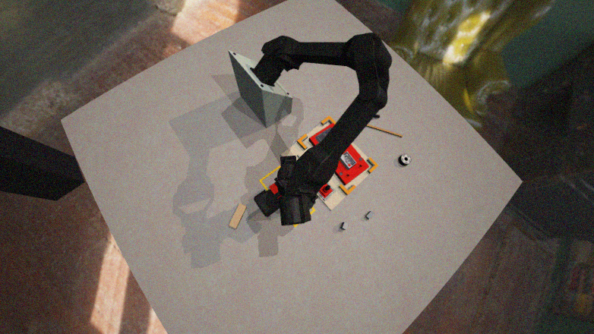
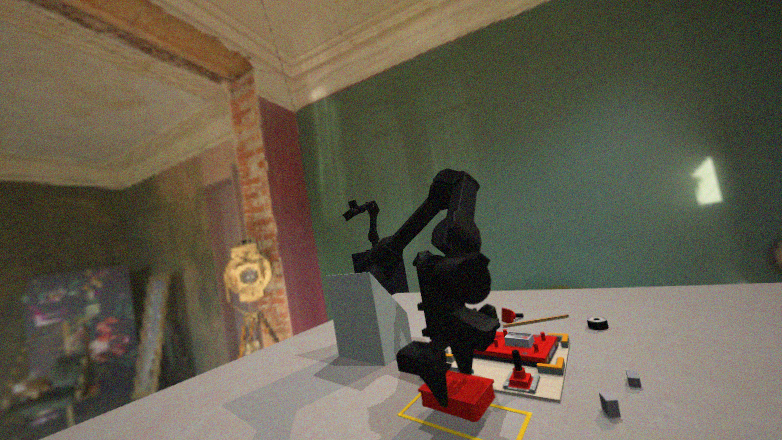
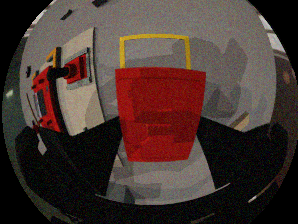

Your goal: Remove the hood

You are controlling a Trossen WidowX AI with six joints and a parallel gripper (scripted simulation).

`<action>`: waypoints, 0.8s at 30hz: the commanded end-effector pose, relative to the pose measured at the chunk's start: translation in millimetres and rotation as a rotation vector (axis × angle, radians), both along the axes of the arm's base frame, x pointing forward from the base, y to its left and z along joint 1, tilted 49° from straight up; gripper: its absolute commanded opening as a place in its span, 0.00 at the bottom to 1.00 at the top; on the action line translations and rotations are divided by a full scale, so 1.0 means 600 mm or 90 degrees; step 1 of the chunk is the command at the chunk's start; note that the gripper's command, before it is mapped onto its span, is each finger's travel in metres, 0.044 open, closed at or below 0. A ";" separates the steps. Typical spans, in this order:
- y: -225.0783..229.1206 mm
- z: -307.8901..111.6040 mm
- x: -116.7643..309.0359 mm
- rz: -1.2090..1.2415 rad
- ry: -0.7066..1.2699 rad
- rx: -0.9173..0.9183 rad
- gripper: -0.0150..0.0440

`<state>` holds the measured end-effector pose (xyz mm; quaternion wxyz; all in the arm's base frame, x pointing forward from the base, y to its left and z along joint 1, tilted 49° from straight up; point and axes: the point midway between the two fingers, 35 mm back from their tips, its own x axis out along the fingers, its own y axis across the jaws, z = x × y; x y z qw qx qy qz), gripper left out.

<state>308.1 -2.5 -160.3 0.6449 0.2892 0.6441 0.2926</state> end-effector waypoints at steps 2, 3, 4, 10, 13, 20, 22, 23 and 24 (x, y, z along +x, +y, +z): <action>0.003 -0.002 0.000 -0.002 0.001 0.002 0.25; 0.003 -0.002 0.000 -0.002 0.001 0.002 0.25; 0.004 -0.003 0.000 -0.002 0.001 0.002 0.25; 0.007 -0.006 0.000 -0.002 0.001 0.002 0.25; 0.009 -0.007 0.000 -0.002 0.001 0.002 0.25; 0.013 -0.011 0.000 -0.002 0.001 0.002 0.25; 0.015 -0.012 0.000 -0.002 0.001 0.002 0.25; 0.015 -0.013 0.000 -0.002 0.001 0.002 0.25; 0.016 -0.013 0.000 -0.002 0.001 0.002 0.25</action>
